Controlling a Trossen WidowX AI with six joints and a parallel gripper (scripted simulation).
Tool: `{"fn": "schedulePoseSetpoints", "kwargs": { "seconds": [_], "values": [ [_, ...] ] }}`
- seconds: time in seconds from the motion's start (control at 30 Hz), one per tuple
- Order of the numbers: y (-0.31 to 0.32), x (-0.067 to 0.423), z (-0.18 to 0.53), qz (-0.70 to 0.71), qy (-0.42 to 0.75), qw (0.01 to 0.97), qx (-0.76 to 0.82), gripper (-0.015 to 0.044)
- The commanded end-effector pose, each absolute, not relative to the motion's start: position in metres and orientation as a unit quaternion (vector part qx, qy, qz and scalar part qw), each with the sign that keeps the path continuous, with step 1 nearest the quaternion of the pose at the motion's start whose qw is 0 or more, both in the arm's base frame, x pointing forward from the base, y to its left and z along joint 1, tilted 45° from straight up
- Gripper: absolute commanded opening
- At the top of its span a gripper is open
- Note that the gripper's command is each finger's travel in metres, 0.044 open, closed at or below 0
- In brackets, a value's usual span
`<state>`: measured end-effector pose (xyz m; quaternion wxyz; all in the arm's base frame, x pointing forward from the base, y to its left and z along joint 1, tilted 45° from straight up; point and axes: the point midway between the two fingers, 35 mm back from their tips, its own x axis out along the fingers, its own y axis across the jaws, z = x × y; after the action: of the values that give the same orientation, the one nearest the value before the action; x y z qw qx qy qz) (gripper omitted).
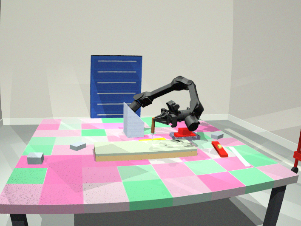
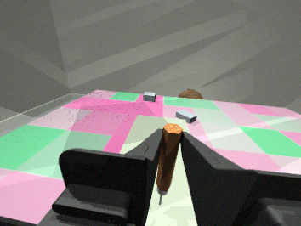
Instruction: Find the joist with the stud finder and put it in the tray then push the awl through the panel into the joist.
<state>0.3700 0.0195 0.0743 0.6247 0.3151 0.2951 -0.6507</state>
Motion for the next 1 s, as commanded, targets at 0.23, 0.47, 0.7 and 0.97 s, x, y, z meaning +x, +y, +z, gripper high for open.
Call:
{"fn": "schedulePoseSetpoints", "kwargs": {
  "seconds": [0.23,0.47,0.7,0.97],
  "values": [
    [0.028,0.371,0.062,-0.653,0.294,0.623,0.314,0.0000],
    [0.037,0.371,0.054,-0.653,0.294,0.623,0.314,0.0000],
    [0.044,0.371,0.047,-0.653,0.295,0.623,0.314,0.0000],
    [0.044,0.371,0.047,-0.653,0.295,0.623,0.314,0.0000]
  ]
}}
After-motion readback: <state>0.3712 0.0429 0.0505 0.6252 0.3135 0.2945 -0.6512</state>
